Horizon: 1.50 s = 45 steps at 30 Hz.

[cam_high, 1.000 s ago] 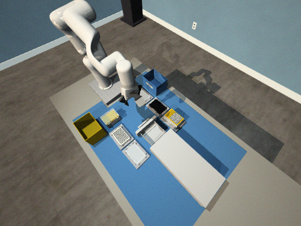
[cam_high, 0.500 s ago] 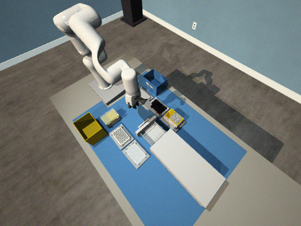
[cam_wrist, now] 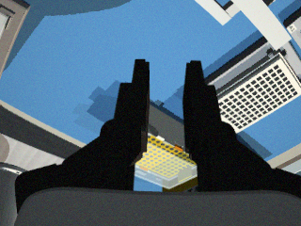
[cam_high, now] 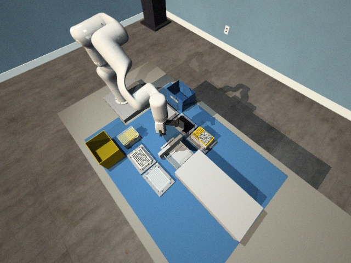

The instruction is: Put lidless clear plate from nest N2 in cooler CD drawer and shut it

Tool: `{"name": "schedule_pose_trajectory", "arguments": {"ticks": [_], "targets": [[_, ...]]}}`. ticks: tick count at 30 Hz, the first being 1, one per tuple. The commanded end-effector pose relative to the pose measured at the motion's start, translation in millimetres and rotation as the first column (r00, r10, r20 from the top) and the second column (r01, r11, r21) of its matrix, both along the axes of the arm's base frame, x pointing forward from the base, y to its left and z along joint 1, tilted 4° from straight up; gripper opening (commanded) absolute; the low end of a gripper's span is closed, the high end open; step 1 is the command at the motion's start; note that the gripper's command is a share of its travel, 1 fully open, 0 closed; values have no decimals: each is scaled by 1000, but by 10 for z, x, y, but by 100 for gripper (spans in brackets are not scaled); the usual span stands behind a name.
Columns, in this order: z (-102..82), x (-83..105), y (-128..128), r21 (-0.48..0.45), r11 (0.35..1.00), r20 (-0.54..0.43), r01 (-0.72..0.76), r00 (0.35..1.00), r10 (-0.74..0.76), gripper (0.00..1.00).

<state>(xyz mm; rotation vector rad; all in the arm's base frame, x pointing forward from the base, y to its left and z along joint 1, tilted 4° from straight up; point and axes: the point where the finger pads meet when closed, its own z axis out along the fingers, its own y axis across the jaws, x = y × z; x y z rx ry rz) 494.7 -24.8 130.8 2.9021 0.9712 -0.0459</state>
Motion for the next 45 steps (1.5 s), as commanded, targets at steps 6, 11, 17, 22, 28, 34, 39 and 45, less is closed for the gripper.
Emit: {"name": "schedule_pose_trajectory", "arguments": {"ticks": [6,11,17,22,28,34,39,45], "targets": [[-324,285,-47,16,939,-26,-344,939,344,21],[-324,284,-47,19,900,-33,-435,899,436,21],[-324,285,-47,27,796,-45,-605,795,605,21],[-324,284,-47,36,685,-54,-728,683,728,21],[-324,285,-47,39,646,-57,-763,643,763,21],[-324,285,-47,39,646,-57,-763,643,763,21],[-407,284,-53,39,646,-57,-763,643,763,21],[-474,284,-59,39,646,-57,-763,643,763,21]]}}
